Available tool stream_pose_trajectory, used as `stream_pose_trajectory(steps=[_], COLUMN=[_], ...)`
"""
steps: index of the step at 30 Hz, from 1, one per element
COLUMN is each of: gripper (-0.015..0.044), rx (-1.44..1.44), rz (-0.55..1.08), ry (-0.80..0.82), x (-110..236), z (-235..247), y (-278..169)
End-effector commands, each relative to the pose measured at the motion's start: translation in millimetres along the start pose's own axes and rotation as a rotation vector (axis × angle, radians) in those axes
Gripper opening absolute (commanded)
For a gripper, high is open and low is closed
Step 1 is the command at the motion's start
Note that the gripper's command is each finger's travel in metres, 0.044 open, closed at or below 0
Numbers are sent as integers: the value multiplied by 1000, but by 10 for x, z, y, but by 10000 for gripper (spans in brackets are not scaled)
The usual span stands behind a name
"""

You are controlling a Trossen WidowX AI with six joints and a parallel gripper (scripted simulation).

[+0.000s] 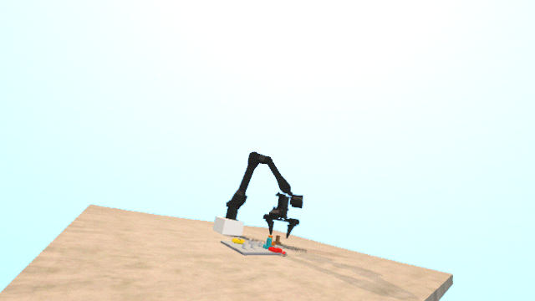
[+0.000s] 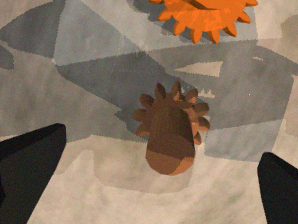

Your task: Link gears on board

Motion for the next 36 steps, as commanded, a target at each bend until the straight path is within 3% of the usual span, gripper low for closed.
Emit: stream_pose_trajectory(steps=[1, 7, 21, 30, 36], gripper=[440, 440, 72, 0, 0], rx=[-4, -4, -4, -4, -4], rz=[-1, -1, -1, -1, -1], ry=[-8, -8, -8, -8, -8], x=[-73, -76, -76, -76, 31], z=[-23, -23, -23, -23, 4], y=[8, 8, 8, 8, -14])
Point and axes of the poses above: the point midway between the two fingers, 35 mm back from their tips, its own x axis back along the fingers, its own z axis across the jaws, y = z × x, the point moved 3 cm from there along x, back along the fingers, and after that the axes turned 12 degrees about -x, right-handed, at the moved point
